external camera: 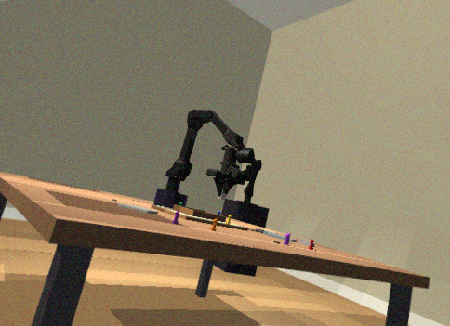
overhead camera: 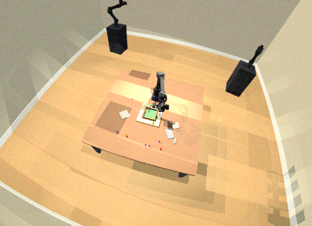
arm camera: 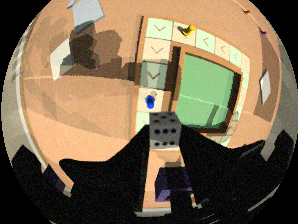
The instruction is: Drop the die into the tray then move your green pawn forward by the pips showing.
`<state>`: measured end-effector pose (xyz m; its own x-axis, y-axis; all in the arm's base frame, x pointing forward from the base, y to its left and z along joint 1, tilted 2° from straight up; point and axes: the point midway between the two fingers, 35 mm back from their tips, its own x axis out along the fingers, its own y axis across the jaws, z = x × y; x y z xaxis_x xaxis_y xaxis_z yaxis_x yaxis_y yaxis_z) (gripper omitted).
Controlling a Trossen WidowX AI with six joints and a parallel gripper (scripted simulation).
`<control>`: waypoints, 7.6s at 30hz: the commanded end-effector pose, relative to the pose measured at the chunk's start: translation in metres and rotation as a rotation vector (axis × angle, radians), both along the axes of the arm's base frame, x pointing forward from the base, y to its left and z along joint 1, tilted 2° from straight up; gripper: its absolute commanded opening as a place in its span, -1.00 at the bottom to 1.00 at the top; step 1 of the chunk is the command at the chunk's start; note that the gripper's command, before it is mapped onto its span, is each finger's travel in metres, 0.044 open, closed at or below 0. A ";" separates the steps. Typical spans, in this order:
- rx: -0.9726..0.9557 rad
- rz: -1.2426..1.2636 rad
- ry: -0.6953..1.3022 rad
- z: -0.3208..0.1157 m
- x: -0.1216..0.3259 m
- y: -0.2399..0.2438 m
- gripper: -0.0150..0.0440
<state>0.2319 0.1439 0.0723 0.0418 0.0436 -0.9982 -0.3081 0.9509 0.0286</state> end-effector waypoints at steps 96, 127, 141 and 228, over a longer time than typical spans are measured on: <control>0.195 -0.167 -0.795 0.002 0.012 -0.105 -0.14; 0.013 -0.146 -0.049 -0.002 0.034 -0.101 1.00; -0.027 0.425 -0.018 -0.029 -0.042 -0.136 0.20; -0.030 0.614 0.001 0.018 -0.065 -0.145 -0.49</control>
